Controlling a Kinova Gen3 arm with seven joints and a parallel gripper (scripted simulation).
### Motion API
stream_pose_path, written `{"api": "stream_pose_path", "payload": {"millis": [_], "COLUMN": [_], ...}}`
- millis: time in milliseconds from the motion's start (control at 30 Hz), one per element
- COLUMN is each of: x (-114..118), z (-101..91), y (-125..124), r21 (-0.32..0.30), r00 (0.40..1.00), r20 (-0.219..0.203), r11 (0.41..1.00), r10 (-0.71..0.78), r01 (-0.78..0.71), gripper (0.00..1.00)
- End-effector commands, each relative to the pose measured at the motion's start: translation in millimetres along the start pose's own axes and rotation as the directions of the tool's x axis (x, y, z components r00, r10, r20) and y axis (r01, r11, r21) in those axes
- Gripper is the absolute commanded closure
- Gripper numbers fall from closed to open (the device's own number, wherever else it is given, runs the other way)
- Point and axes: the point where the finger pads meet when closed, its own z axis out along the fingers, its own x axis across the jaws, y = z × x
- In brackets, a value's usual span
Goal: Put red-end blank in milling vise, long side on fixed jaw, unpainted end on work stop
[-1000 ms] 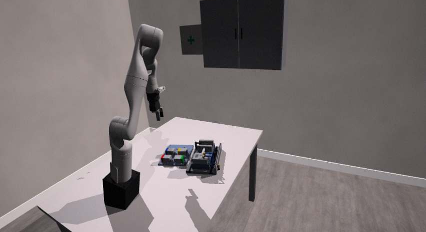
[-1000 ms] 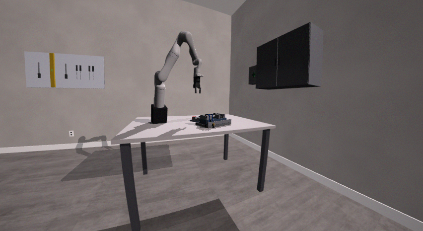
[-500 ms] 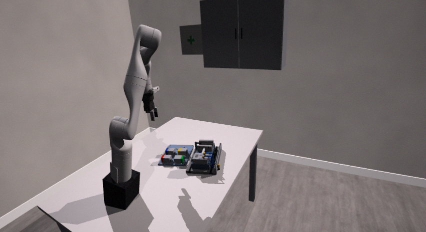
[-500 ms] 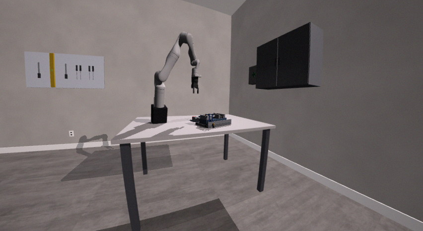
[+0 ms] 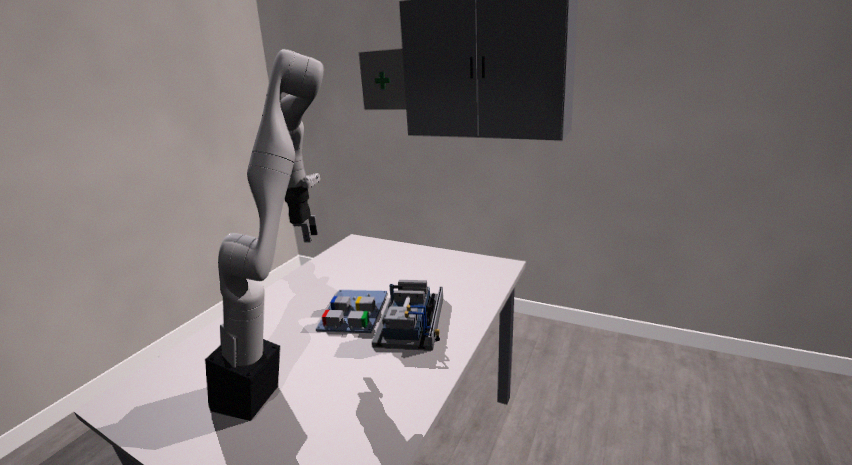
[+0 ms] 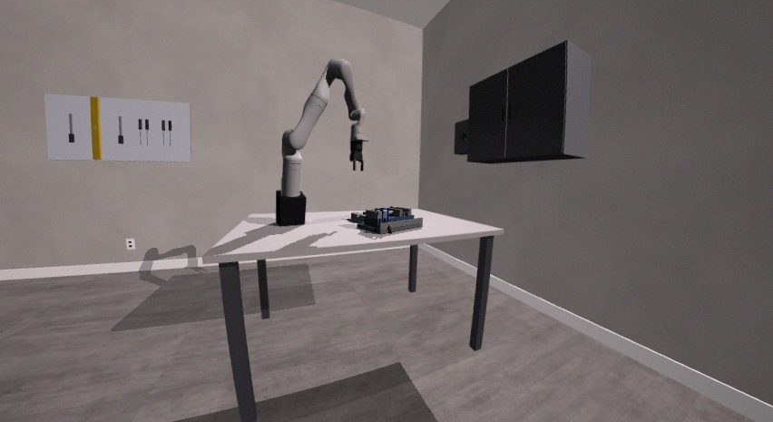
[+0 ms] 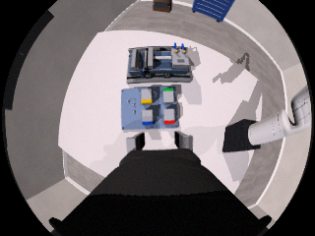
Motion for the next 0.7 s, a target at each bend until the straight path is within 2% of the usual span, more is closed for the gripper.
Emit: {"api": "stream_pose_path", "payload": {"millis": [0, 667], "x": [-0.4, -0.7], "z": [-0.6, -0.8], "y": [-0.4, -6.6], "r21": [0.0, 0.0], "r00": [1.0, 1.0], "r20": [0.002, 0.001], "r11": [1.0, 1.0], "r10": [0.001, 0.0], "r01": [-0.001, 0.0], "gripper": [0.0, 0.0]}}
